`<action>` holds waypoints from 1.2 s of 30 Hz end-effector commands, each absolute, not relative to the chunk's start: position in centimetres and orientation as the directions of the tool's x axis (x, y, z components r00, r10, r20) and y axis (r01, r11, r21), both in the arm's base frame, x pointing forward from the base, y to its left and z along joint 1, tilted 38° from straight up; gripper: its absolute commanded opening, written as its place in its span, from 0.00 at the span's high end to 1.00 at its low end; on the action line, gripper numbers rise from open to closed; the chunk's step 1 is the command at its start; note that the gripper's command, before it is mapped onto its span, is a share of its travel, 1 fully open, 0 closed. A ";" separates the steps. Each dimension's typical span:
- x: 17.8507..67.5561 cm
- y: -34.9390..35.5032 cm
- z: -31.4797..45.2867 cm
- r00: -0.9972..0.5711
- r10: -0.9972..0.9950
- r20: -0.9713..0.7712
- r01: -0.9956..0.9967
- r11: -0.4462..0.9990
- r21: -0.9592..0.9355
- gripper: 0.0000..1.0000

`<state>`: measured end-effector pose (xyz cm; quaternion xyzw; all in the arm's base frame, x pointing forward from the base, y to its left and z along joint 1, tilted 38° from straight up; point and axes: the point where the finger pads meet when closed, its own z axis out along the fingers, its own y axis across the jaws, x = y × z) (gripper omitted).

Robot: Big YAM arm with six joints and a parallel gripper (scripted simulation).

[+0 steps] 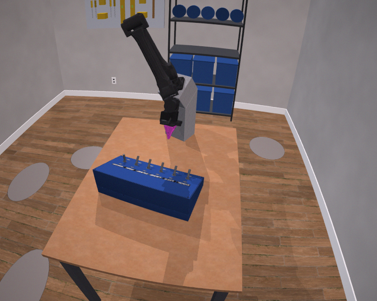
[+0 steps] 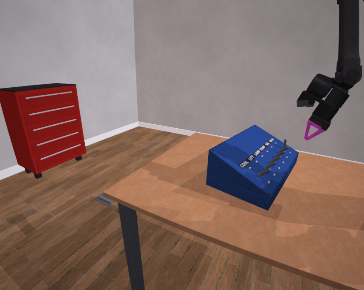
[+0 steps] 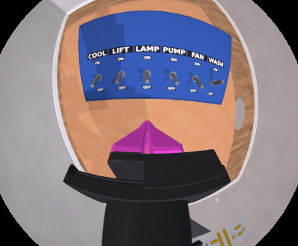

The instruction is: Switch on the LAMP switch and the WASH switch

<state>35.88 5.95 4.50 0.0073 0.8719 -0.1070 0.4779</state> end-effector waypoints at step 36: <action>41.7 4.5 1.4 -0.531 -0.083 -0.843 0.124 0.977 -0.175 1.00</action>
